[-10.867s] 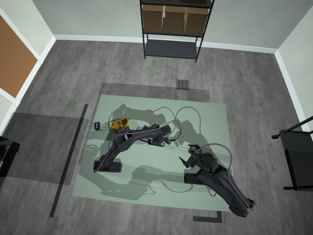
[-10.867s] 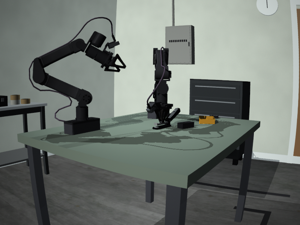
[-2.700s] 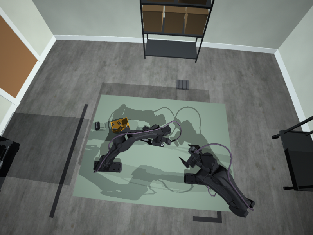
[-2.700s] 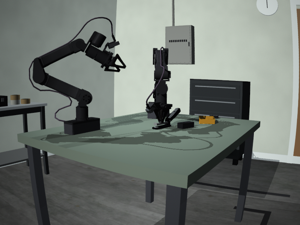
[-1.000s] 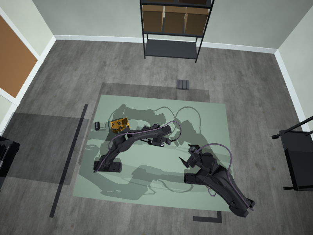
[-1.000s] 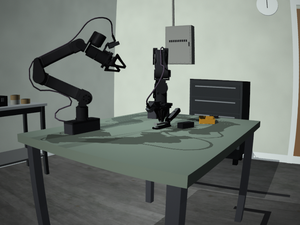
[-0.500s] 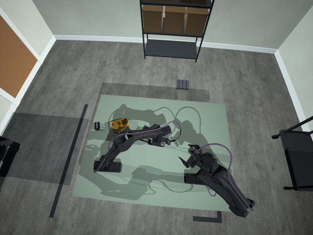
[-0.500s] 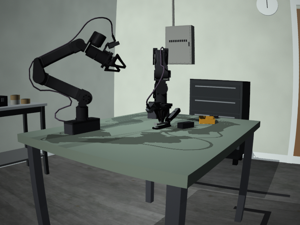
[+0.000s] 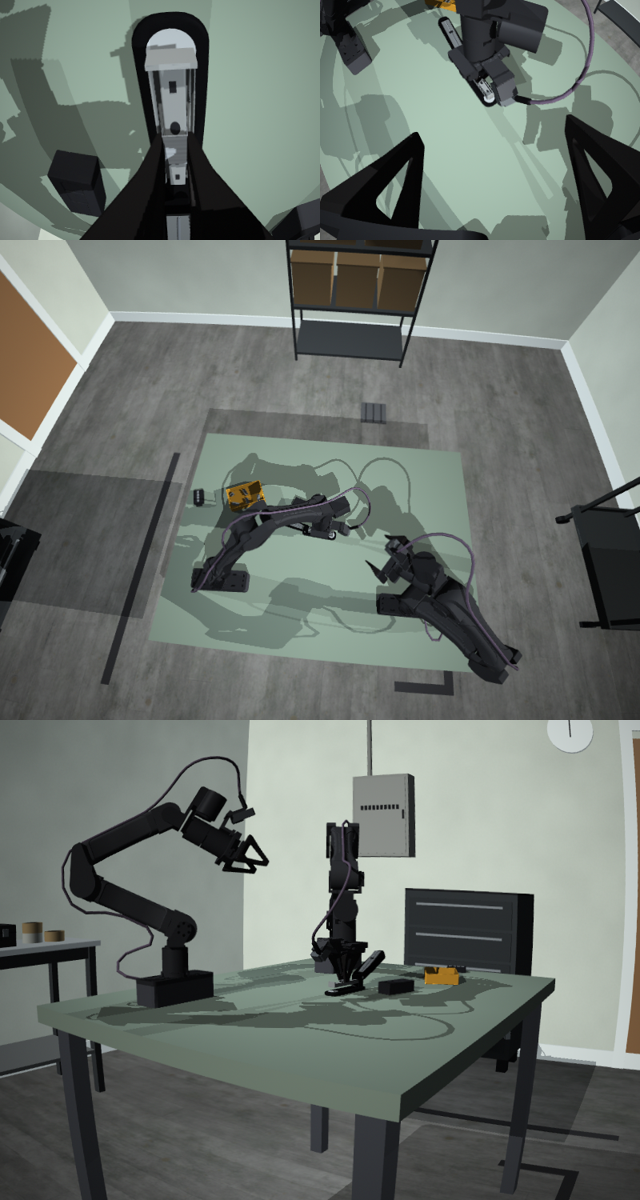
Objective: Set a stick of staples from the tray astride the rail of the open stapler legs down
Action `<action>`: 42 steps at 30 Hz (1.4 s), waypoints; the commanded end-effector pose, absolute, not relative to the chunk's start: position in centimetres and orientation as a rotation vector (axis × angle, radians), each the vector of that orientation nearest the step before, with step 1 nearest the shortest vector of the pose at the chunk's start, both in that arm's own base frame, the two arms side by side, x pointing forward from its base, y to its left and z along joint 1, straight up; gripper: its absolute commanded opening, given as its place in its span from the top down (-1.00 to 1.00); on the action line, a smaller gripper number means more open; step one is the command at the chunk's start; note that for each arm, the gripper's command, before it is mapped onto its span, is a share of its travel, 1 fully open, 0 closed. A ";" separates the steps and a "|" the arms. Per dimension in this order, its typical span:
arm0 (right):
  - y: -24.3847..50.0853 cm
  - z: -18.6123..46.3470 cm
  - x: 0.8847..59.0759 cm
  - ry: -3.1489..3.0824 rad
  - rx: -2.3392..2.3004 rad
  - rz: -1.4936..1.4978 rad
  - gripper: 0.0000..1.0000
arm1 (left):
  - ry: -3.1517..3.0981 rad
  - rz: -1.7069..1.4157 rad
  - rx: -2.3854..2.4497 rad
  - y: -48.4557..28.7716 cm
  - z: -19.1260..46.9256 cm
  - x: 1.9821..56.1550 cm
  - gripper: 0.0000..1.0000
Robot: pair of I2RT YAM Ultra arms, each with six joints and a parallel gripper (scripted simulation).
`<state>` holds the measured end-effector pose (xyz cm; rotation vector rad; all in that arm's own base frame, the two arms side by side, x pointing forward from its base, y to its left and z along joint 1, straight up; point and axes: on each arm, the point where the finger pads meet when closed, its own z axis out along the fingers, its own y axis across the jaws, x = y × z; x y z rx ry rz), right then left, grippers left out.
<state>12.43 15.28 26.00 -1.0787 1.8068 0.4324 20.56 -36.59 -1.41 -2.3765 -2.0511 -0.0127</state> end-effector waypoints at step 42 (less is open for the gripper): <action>15.1 26.6 12.3 1.784 -1.064 0.439 -1.00 | -2.088 0.042 -2.447 -37.8 7.4 20.5 0.64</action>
